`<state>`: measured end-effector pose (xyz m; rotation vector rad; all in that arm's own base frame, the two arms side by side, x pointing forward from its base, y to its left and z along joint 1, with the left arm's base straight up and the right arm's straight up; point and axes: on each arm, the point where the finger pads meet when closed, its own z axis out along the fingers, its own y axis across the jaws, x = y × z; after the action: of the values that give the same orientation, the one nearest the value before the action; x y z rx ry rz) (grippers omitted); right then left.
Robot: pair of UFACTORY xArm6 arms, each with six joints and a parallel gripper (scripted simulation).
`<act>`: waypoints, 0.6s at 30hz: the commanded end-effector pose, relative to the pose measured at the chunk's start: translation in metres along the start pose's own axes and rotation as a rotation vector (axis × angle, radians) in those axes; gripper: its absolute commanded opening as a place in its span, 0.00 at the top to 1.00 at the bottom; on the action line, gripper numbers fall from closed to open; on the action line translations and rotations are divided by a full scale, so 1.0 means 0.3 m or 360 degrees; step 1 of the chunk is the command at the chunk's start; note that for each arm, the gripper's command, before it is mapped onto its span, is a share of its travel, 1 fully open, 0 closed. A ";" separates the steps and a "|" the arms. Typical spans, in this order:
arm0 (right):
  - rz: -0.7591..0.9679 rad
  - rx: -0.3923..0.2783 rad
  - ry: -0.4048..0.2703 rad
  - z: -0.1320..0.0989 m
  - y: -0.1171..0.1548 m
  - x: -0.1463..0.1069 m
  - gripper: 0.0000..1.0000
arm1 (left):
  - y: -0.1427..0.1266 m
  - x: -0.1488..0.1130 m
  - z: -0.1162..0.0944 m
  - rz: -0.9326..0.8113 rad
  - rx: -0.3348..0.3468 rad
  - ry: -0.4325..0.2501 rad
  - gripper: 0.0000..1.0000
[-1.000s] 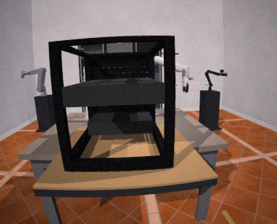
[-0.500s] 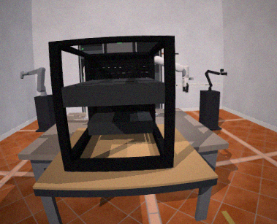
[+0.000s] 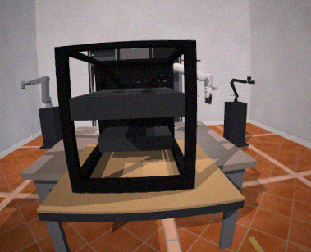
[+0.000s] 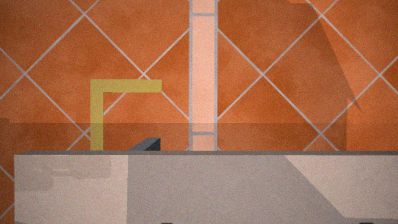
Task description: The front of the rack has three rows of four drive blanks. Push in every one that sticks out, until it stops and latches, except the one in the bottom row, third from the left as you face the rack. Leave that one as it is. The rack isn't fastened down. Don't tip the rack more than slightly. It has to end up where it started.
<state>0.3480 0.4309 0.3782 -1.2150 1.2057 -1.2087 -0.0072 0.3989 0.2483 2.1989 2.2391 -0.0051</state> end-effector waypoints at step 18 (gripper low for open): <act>0.0006 0.0002 0.0000 0.007 -0.119 -0.001 1.00 | 0.000 0.003 -0.006 0.0000 0.0000 0.0007 0.00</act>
<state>0.3486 0.4310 0.4113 -1.2152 1.2055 -1.2089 -0.0072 0.3989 0.2483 2.1989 2.2391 -0.0051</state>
